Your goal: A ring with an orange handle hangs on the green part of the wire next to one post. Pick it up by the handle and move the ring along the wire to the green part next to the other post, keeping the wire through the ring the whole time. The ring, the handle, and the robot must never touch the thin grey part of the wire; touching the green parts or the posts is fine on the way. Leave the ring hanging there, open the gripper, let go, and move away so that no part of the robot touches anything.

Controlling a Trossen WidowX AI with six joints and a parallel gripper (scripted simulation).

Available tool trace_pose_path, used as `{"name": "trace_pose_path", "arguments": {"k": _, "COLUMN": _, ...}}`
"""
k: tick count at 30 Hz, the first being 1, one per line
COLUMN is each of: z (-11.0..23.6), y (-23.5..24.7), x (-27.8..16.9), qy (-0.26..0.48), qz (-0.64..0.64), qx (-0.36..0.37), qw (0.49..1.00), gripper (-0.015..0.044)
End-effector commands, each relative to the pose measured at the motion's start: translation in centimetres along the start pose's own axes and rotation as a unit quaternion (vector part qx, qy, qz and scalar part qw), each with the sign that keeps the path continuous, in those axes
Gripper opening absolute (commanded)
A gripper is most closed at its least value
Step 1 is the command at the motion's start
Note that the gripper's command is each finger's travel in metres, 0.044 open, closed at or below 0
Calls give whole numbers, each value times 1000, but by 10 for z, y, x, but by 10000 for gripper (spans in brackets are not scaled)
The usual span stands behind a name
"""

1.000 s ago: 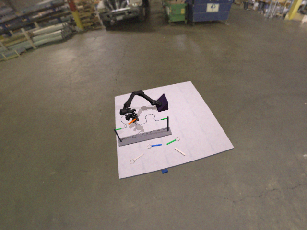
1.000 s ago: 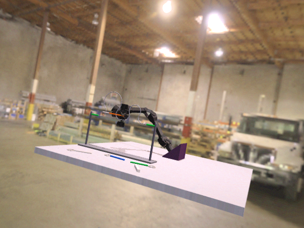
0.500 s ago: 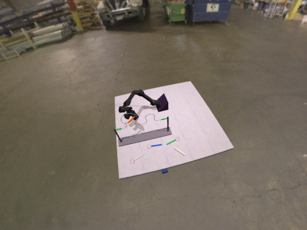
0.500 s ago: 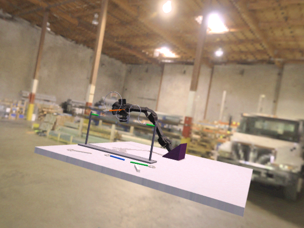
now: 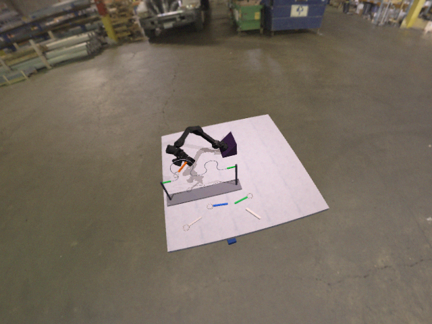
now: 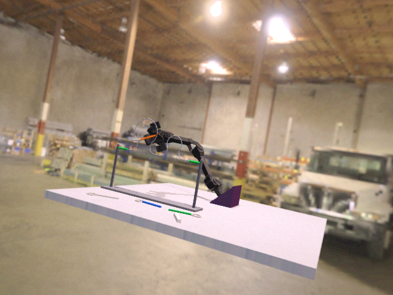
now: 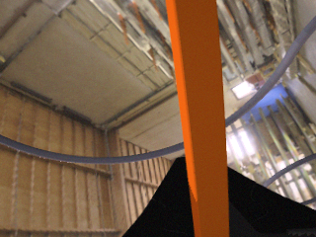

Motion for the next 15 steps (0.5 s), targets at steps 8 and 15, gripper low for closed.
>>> {"name": "trace_pose_path", "arguments": {"k": 8, "z": 0, "y": 20, "x": 5, "qy": -13, "qz": -38, "qx": 16, "qw": 999, "gripper": -150}}
{"name": "trace_pose_path", "arguments": {"k": 15, "z": 0, "y": 24, "x": 6, "qy": -12, "qz": -29, "qx": 11, "qw": 999, "gripper": -150}}
Point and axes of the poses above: the point midway between the two fingers, 35 mm back from their tips, its own z axis back along the fingers, its own y axis across the jaws, x = y × z, the point moved 2 cm from there along z, back along the fingers, and after that the axes turned 8 degrees about z, right-handed, at the moved point
